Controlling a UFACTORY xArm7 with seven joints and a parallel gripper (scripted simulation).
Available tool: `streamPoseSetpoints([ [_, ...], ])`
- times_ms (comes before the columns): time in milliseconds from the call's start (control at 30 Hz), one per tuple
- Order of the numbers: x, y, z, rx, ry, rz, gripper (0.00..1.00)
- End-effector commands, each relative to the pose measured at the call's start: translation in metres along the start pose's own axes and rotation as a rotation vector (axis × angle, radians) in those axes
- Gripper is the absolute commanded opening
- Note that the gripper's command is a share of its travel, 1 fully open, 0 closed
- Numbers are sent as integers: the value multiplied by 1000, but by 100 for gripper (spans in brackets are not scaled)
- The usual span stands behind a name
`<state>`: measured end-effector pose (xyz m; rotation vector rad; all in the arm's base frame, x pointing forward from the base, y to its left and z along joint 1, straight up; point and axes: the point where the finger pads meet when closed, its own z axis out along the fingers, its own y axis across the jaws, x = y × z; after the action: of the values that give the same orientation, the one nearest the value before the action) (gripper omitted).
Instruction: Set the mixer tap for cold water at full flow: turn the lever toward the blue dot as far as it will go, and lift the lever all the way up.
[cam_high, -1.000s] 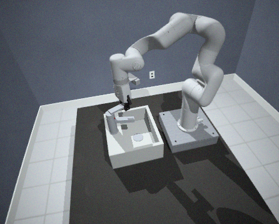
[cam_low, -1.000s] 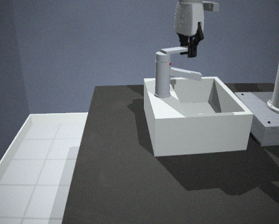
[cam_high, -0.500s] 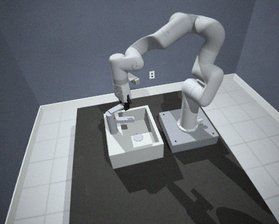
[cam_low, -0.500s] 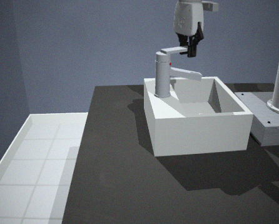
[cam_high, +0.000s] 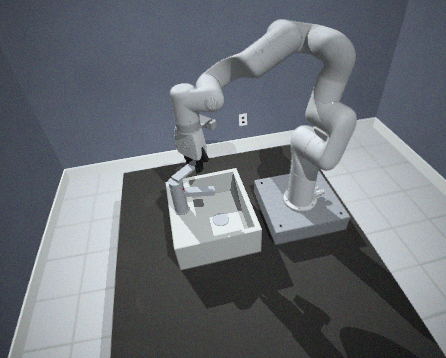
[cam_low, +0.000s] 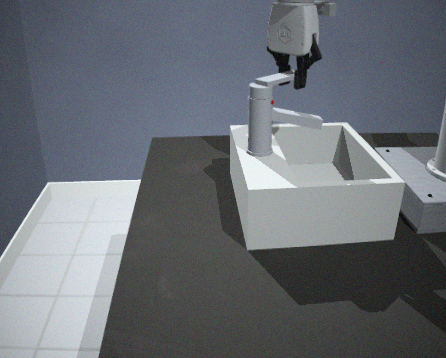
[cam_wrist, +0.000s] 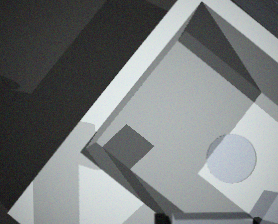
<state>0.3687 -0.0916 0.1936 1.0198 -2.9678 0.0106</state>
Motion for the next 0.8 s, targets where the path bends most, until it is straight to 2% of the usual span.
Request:
streamPoseSetpoints([
  [0, -2, -12, -1, -5, -6, -113, 0],
  [300, -3, -19, -1, -4, -6, -194, 0],
  [767, -3, -20, -1, -4, -6, -200, 0],
])
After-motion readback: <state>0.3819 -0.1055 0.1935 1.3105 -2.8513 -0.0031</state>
